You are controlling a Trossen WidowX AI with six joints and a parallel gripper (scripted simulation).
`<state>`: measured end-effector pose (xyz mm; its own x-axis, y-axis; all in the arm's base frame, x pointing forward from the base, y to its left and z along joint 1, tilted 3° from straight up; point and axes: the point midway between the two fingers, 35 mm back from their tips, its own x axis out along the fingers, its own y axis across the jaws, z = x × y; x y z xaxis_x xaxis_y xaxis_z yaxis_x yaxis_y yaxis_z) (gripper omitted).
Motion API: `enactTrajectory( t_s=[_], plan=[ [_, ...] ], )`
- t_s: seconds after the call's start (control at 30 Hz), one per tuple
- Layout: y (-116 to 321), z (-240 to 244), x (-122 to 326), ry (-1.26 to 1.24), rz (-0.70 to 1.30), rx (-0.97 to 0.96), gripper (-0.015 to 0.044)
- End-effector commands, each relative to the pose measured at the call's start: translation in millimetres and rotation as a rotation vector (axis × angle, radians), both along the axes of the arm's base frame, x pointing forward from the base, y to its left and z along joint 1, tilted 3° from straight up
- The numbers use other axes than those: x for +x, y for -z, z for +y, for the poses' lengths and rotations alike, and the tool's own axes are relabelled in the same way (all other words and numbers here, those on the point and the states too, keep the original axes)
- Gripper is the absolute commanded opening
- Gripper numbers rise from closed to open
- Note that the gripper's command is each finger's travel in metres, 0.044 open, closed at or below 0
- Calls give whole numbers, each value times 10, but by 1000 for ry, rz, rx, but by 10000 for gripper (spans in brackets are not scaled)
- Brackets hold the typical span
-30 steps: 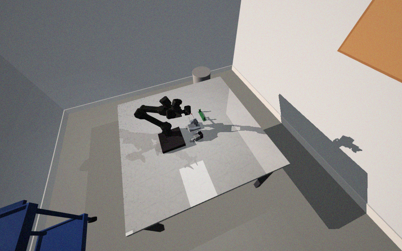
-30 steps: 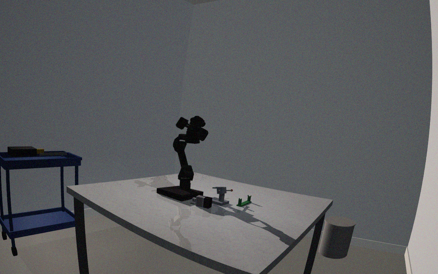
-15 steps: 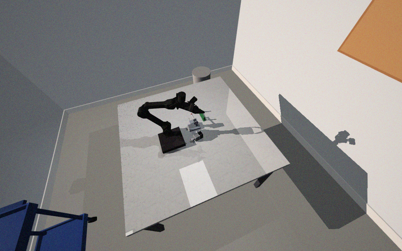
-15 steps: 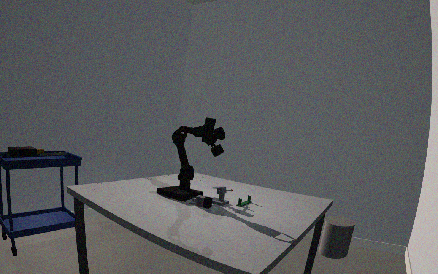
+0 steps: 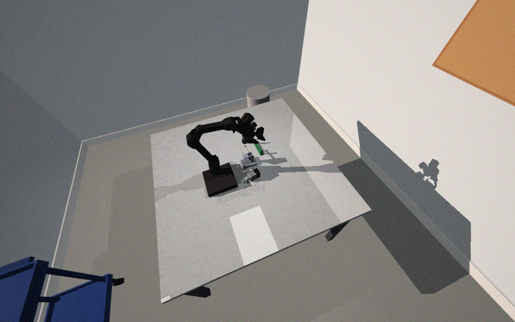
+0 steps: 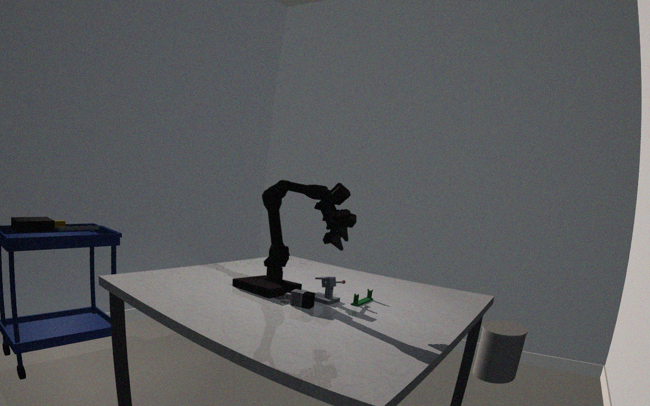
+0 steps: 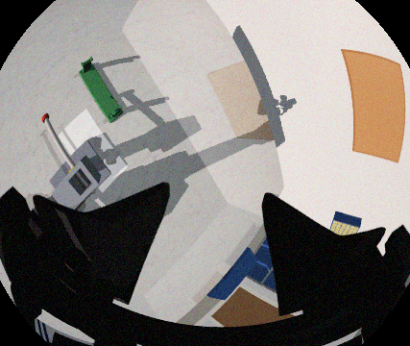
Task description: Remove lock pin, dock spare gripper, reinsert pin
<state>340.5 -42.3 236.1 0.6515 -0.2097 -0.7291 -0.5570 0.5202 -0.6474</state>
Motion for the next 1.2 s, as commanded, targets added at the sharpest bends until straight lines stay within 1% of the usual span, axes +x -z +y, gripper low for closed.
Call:
enactTrajectory(
  t_s=[0.0, 0.27, 0.43, 0.5, 0.7, 0.97, 1.17],
  plan=[
    [171, 265, -30, -126, 145, 8, 300],
    [485, 851, -269, -409, 487, 29, 300],
    [597, 1174, -505, -575, 698, 43, 300],
    [614, 1253, -574, -617, 755, 48, 300],
    [672, 1277, -580, -622, 762, 48, 300],
    [1284, 1406, -613, -622, 762, 46, 300],
    [1339, 1409, -607, -622, 762, 46, 300]
  ],
)
